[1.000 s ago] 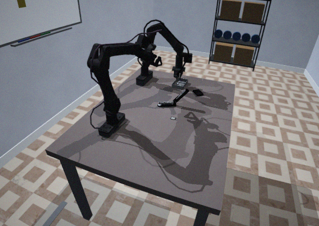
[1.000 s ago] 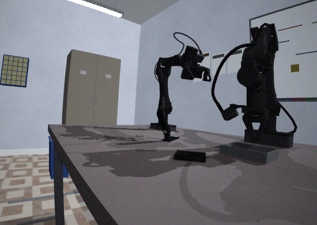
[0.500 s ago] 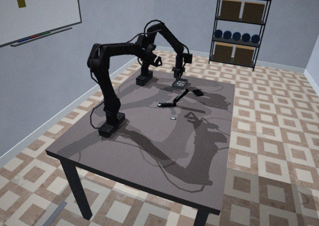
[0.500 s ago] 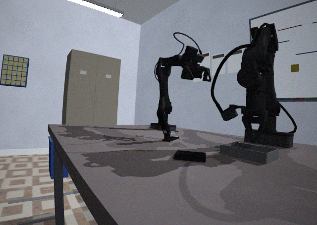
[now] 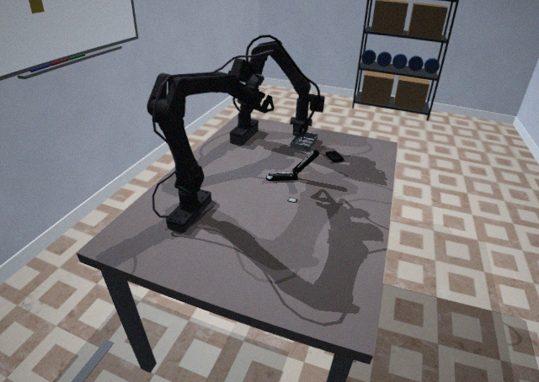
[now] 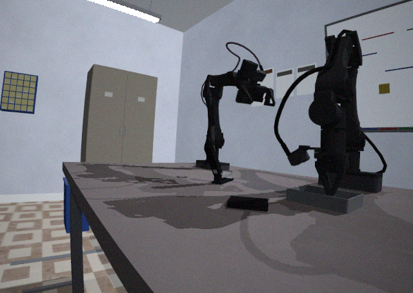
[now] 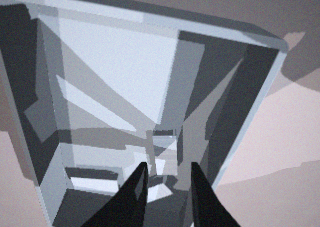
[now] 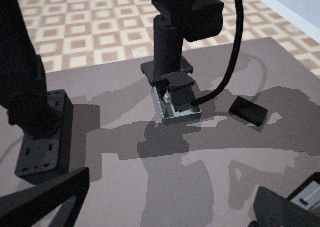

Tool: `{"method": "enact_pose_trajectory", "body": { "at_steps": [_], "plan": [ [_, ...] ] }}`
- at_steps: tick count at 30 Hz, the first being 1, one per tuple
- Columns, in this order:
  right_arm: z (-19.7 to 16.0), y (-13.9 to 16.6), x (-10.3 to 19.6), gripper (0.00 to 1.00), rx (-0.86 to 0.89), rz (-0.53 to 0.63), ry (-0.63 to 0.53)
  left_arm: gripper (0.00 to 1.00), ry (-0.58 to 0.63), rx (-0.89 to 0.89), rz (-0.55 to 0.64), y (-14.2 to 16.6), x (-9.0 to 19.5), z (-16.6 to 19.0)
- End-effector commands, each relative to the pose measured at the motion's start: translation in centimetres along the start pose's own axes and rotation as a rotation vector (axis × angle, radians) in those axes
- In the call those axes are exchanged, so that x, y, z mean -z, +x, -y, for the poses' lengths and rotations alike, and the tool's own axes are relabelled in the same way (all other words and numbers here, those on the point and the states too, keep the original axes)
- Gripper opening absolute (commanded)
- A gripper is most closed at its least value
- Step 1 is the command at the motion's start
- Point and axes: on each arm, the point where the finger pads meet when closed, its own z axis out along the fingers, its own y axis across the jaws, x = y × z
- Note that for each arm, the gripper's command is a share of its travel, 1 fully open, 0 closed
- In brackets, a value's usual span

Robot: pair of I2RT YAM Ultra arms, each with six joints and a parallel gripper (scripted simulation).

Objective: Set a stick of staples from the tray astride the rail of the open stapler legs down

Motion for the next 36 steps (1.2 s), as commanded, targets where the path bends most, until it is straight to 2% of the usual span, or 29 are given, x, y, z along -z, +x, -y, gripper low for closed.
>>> {"method": "enact_pose_trajectory", "body": {
  "at_steps": [1, 11, 17, 19, 28, 29, 36],
  "plan": [
    [0.14, -0.74, 0.46, 1.0, -0.009, 0.012, 0.006, 0.27, -0.012, 0.003, 0.017, -0.52, -0.56, -0.32],
    [0.14, -0.74, 0.46, 1.0, -0.009, 0.012, 0.006, 0.27, -0.02, 0.003, 0.018, -0.55, -1.31, -0.63],
    [0.14, -0.74, 0.46, 1.0, -0.009, 0.012, 0.006, 0.18, -0.008, 0.002, 0.017, -0.54, -1.31, -0.35],
    [0.14, -0.74, 0.46, 1.0, -0.009, 0.012, 0.006, 0.18, -0.008, 0.002, 0.017, -0.54, -1.31, -0.35],
    [0.14, -0.74, 0.46, 1.0, -0.009, 0.012, 0.006, 0.05, -0.005, 0.001, 0.017, -0.2, -1.39, -0.21],
    [0.14, -0.74, 0.46, 1.0, -0.009, 0.012, 0.006, 0.01, -0.005, 0.001, 0.017, -0.2, -1.39, -0.21],
    [0.14, -0.74, 0.46, 1.0, -0.009, 0.012, 0.006, 0.01, -0.012, 0.0, 0.017, 0.0, -1.22, -0.21]
  ]
}}
